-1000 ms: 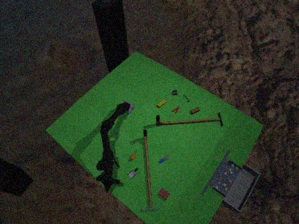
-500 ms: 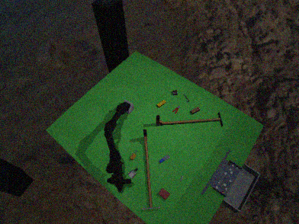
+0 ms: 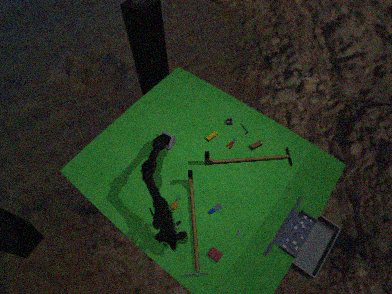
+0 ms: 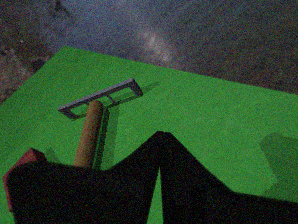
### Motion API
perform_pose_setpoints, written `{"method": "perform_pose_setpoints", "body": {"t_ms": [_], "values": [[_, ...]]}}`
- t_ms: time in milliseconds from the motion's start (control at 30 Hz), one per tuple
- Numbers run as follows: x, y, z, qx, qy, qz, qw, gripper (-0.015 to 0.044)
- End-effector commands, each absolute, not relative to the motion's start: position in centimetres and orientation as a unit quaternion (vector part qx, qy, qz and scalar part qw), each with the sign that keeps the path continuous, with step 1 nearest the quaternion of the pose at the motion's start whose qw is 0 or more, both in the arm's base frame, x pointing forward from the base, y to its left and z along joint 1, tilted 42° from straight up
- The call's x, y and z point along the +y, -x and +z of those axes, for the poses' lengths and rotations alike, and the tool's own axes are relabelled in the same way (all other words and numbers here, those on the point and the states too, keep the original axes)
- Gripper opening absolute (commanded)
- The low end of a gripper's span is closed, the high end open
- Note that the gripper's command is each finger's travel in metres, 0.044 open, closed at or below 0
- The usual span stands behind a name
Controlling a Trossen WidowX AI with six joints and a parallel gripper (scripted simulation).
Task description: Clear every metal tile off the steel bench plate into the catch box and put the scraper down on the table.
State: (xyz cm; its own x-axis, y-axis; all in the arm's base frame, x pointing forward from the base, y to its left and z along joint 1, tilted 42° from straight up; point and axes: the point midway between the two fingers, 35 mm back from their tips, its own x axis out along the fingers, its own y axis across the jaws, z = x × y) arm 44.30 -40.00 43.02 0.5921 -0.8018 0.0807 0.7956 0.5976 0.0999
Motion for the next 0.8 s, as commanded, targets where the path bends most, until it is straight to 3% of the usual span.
{"method": "perform_pose_setpoints", "body": {"t_ms": [0, 767], "values": [[-38.9, -46.3, 41.1, -0.032, -0.028, -0.439, 0.898, 0.0000], [-31.9, -54.1, 32.0, 0.088, -0.027, -0.386, 0.918, 0.0000]]}}
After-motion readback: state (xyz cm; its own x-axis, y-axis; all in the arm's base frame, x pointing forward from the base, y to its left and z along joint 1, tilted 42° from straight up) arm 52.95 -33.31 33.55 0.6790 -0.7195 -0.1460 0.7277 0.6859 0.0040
